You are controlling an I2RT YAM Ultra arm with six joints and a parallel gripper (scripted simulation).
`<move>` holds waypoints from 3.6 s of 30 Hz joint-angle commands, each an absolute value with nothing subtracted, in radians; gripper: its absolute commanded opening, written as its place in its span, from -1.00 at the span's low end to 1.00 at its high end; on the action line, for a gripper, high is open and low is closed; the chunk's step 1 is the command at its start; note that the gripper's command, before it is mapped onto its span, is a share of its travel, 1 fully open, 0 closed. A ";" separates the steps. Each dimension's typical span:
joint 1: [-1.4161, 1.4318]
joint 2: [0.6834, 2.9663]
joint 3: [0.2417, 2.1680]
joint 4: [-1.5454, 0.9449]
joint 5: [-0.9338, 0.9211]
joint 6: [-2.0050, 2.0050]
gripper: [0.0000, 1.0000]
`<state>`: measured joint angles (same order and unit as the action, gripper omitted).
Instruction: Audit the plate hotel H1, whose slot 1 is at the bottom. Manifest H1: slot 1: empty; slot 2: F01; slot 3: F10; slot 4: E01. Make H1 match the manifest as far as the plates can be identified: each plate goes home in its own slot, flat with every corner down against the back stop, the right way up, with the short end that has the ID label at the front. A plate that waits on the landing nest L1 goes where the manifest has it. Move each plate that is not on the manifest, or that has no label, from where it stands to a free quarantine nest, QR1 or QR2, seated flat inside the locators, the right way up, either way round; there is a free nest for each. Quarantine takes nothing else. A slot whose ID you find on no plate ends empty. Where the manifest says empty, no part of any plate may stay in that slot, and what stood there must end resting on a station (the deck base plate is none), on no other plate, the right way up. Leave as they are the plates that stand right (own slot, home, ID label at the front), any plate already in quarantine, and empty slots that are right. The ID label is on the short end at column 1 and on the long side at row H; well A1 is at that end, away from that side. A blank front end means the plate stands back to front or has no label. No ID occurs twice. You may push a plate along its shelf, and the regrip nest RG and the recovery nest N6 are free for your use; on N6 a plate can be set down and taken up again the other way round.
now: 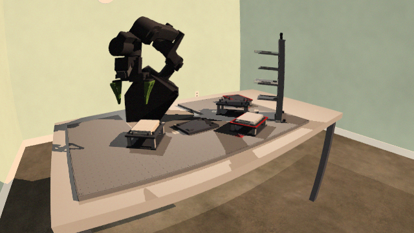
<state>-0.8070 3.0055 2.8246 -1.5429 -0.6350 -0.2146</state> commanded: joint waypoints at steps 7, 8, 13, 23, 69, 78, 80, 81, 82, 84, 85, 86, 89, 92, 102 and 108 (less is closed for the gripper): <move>-0.853 2.954 2.856 -1.556 -0.625 -0.239 1.00; -0.853 2.954 2.856 -1.556 -0.625 -0.239 1.00; -0.853 2.954 2.856 -1.556 -0.625 -0.239 1.00; -0.853 2.954 2.856 -1.556 -0.625 -0.239 1.00; -0.940 2.504 2.078 -1.440 -0.603 -0.347 1.00; -0.954 2.400 1.894 -1.371 -0.600 -0.364 1.00; -0.958 2.373 1.848 -1.355 -0.596 -0.369 1.00; -0.960 2.360 1.826 -1.347 -0.594 -0.372 1.00; -0.960 2.359 1.826 -1.347 -0.595 -0.372 1.00; -0.960 2.360 1.827 -1.347 -0.598 -0.372 1.00; -0.960 2.360 1.859 -1.347 -0.598 -0.372 1.00; -0.960 2.360 1.862 -1.347 -0.598 -0.372 1.00; -0.961 2.359 1.862 -1.349 -0.597 -0.369 1.00; -0.945 2.362 1.811 -1.325 -0.606 -0.351 1.00; -0.909 2.360 1.701 -1.193 -0.620 -0.303 1.00; -0.864 2.398 1.644 -1.112 -0.628 -0.270 1.00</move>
<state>-0.8692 2.3833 1.6726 -1.1889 -0.6109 -0.2977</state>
